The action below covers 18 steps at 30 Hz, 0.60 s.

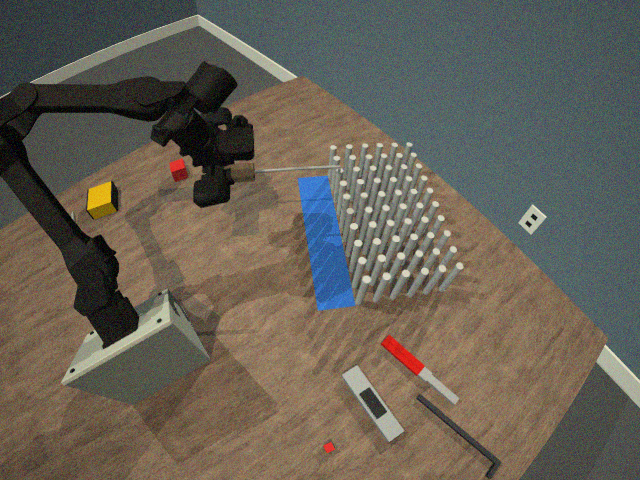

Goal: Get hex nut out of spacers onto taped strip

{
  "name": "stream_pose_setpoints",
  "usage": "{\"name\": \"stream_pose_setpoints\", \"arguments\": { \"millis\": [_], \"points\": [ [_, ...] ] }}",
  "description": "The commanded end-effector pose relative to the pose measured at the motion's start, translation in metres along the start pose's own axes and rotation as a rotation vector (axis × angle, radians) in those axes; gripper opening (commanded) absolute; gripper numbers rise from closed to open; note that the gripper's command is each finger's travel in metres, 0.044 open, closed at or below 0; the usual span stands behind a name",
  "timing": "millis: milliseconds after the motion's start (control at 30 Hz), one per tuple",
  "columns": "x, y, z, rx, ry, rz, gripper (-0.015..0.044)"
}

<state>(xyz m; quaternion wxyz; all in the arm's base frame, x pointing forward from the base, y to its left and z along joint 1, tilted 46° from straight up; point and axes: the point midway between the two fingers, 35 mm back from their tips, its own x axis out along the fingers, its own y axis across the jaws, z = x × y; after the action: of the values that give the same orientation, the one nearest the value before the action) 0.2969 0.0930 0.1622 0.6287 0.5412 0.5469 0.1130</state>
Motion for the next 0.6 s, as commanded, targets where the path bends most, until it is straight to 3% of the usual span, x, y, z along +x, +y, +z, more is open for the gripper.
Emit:
{"name": "stream_pose_setpoints", "arguments": {
  "millis": [0, 233, 567],
  "points": [
    [-0.001, 0.003, -0.004, -0.036, 0.004, 0.015, 0.0],
    [0.009, 0.001, -0.003, -0.038, 0.004, 0.009, 0.0],
    [0.067, -0.014, -0.008, -0.041, 0.003, -0.01, 0.0]
  ]
}}
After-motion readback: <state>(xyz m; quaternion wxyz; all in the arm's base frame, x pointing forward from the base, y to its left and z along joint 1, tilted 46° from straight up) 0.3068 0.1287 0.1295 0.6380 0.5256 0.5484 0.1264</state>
